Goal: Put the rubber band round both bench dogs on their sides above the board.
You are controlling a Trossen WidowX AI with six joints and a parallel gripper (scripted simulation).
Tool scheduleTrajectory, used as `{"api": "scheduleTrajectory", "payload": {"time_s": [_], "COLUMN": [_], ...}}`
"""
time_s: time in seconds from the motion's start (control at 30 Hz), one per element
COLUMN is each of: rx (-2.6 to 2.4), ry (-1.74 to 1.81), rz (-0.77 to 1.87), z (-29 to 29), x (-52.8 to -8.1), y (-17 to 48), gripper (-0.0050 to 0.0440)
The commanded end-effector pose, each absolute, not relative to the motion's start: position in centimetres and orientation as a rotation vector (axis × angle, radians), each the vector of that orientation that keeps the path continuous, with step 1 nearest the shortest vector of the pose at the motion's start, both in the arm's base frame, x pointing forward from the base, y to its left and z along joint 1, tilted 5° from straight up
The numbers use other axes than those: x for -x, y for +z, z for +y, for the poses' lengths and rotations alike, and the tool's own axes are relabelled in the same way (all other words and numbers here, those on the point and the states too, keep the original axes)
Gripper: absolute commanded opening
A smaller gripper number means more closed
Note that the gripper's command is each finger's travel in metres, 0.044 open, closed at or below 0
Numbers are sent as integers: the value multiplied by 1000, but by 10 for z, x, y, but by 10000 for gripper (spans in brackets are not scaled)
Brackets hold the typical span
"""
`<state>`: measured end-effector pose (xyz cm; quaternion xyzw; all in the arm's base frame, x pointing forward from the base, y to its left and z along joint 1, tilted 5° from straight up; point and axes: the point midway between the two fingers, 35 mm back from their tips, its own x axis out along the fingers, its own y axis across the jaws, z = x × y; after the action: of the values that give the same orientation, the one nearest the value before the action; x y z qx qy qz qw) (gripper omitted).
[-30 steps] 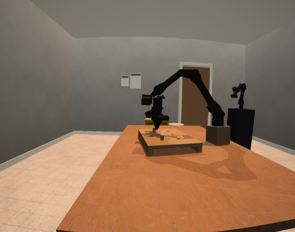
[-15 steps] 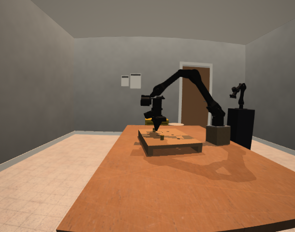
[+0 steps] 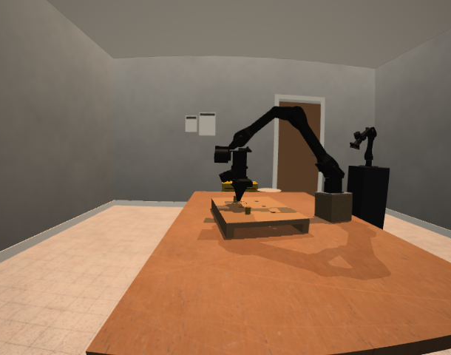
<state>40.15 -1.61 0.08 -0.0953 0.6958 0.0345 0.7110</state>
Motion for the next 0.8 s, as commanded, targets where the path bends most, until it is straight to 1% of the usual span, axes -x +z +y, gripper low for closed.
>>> {"api": "scheduleTrajectory", "payload": {"time_s": [0.0, 0.37, 0.77], "rx": [213, 212, 212], "ry": [75, 74, 75], "rz": [1540, 1541, 1526], "z": [-9, -2, 18], "x": [-400, -399, -397], "y": [0, -2, 2], "gripper": [-50, -50, -50]}}
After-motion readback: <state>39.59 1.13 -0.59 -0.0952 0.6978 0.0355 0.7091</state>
